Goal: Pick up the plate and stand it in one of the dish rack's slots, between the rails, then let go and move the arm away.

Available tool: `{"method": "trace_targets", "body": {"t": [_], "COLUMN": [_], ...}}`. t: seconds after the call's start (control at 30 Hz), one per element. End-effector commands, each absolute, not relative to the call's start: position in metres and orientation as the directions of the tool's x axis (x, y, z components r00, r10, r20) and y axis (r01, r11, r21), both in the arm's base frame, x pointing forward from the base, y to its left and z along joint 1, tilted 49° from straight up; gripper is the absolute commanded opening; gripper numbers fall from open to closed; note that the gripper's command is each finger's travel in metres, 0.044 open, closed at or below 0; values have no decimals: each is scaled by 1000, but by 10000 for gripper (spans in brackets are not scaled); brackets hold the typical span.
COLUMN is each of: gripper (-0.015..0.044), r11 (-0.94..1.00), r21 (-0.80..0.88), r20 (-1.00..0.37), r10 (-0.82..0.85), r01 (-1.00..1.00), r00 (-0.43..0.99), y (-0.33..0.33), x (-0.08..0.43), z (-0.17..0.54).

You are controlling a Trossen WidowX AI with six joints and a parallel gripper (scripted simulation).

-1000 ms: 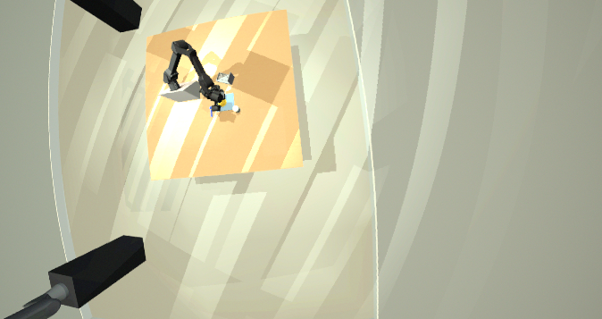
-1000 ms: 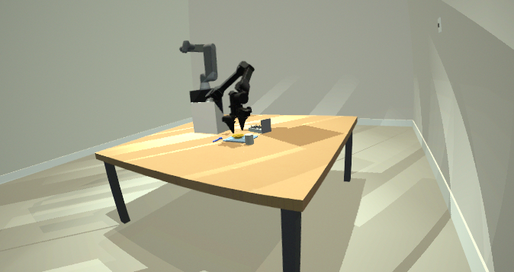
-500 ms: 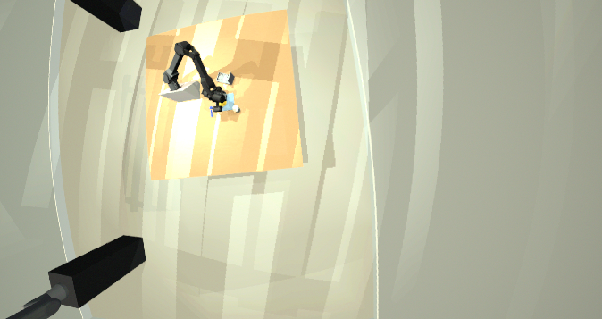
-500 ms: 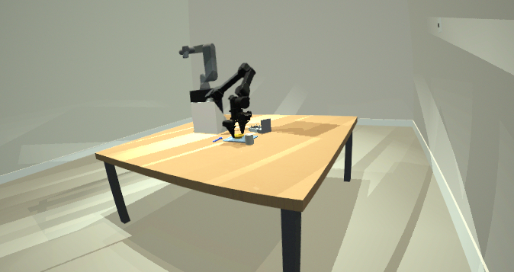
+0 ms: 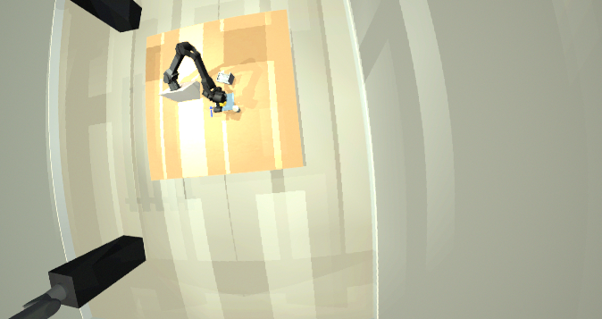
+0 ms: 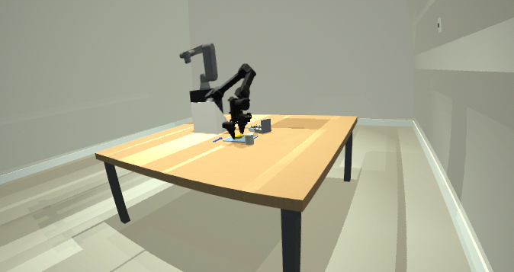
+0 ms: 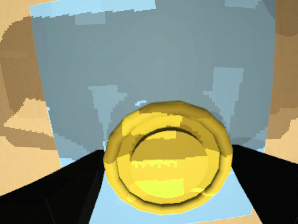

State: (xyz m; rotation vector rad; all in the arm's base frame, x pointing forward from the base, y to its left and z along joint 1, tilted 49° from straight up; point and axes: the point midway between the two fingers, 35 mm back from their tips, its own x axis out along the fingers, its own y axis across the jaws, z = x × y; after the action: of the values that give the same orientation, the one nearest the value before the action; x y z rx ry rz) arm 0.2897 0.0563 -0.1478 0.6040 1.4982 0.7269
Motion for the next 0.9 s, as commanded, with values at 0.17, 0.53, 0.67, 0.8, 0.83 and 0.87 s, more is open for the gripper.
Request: {"method": "trace_targets", "body": {"t": [0.17,0.53,0.67,0.8,0.83,0.87], "gripper": [316,66,0,0,0,0], "r11": [655,666,670,671,671,671], "r21": [753,744,741,739,739,740], "r20": [-658,-668,-672,-673,-673,-673], "r10": [751,742,739,738,738,738], "r01": [-53,-51,-51,-51,-51,-51], "r00": [-58,-54,-53,-53,-53,-54], "y": [57,26,6,-15,-20,-25], "x": [290,301,306,310,310,311], "z": [-148,-127,-112,-96,-92,-88]}}
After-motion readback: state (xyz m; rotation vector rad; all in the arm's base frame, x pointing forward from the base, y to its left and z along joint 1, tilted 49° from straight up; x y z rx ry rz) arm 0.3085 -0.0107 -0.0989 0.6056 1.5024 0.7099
